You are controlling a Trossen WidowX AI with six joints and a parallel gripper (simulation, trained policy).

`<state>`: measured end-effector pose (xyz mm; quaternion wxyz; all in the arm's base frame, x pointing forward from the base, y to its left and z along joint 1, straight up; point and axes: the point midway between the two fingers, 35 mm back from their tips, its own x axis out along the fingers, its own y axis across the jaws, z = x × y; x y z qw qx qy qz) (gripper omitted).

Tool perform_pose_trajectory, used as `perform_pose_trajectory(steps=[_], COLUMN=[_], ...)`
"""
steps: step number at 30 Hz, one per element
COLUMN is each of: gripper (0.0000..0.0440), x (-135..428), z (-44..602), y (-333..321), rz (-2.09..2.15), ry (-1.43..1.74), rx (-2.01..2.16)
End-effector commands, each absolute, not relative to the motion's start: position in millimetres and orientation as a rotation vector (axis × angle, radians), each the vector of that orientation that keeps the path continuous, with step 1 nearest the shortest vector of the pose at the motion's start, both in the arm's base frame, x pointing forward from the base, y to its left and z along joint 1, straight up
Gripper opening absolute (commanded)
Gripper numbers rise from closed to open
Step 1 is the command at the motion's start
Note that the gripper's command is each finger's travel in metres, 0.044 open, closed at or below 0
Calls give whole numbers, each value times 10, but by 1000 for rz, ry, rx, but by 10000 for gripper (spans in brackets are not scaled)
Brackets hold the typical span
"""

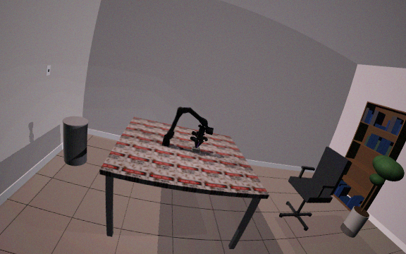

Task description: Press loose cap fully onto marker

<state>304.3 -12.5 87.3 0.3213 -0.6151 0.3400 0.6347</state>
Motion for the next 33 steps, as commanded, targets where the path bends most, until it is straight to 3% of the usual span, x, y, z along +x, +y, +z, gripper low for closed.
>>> perform_pose_trajectory(steps=[1, 8, 17, 33], gripper=[155, 224, 438, 440], x=[2954, 2846, 2839, 2920], z=[782, 788, 849, 1356], y=[-214, -166, -132, -130], rz=[1701, 1743, 1720, 1615], ry=[930, 901, 850, 758], rx=[-1593, -1576, -1611, -1737])
